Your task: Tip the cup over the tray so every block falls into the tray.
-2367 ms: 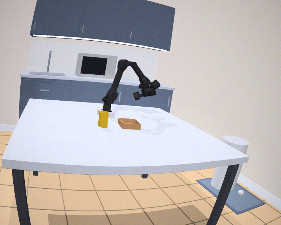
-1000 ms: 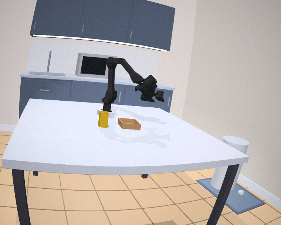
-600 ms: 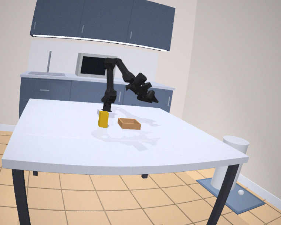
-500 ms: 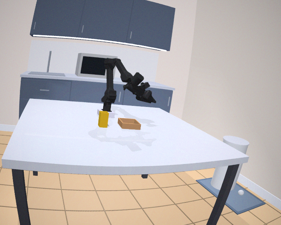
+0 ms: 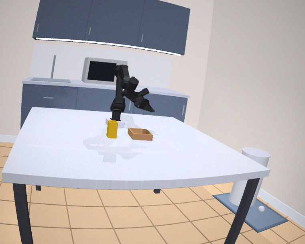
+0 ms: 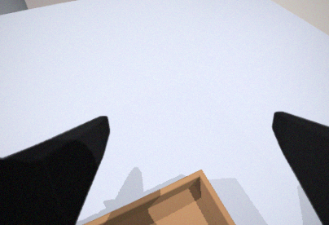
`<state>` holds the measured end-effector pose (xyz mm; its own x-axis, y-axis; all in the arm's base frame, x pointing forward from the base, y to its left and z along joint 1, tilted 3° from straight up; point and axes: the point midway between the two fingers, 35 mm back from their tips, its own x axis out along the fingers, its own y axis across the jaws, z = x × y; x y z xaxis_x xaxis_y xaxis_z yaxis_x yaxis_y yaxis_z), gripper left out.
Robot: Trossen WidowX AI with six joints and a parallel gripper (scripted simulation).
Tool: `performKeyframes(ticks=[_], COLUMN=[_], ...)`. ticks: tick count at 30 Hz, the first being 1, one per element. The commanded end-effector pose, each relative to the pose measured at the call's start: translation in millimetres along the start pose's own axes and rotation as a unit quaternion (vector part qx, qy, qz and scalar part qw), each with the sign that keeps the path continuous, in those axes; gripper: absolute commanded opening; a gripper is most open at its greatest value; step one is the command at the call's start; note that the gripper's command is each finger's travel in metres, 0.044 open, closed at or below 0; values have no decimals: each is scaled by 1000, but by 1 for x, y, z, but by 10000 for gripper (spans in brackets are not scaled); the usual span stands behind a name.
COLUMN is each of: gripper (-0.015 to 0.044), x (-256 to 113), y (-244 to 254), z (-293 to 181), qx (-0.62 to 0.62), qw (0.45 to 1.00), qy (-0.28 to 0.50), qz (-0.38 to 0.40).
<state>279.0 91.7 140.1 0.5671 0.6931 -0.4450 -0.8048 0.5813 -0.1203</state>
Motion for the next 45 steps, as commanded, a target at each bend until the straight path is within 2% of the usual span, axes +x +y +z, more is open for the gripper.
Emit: performKeyframes(ticks=[1, 15, 30, 45], gripper=[440, 440, 440, 440], x=[-16, -84, -160, -151], y=[-16, -59, -72, -73], z=[-12, -63, -118, -151], qx=[32, 151, 265, 270], qw=[998, 963, 876, 871], qy=[5, 19, 19, 19], qz=[-47, -224, -402, -410])
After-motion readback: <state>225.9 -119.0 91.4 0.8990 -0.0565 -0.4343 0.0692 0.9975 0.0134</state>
